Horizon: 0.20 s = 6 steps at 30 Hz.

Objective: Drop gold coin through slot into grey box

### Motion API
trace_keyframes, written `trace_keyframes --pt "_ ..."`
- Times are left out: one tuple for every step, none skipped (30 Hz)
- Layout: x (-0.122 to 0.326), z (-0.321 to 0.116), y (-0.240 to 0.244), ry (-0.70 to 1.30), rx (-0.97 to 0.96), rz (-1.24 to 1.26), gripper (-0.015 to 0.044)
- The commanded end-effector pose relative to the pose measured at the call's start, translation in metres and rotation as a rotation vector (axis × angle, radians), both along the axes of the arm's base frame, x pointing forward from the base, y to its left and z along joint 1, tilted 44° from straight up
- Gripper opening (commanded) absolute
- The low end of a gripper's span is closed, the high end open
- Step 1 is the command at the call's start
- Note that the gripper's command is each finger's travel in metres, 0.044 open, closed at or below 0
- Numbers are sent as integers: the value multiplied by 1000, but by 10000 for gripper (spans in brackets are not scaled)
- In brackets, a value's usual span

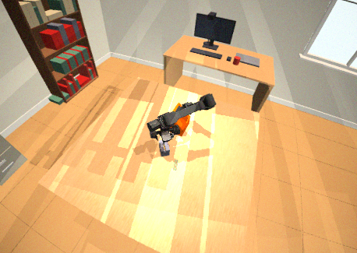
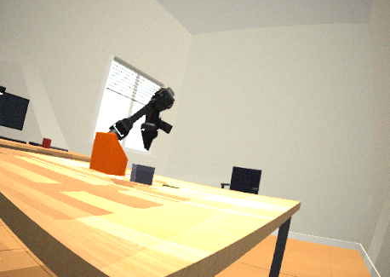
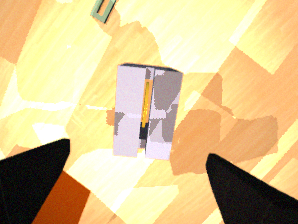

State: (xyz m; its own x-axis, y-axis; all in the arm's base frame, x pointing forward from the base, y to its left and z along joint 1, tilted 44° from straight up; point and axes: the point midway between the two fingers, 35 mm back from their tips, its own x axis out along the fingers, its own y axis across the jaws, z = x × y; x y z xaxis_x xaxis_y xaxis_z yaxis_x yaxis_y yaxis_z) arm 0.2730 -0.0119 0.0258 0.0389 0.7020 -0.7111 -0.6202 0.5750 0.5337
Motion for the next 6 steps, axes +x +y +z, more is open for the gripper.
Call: trace_keyframes --pt "0 3 -2 -2 -4 10 440" --pt "0 3 -2 -2 -4 10 440" --pt "0 3 -2 -2 -4 10 440" --pt "0 3 -2 -2 -4 10 440" --pt "0 3 -2 -2 -4 10 440" --pt "0 3 -2 -2 -4 10 440"
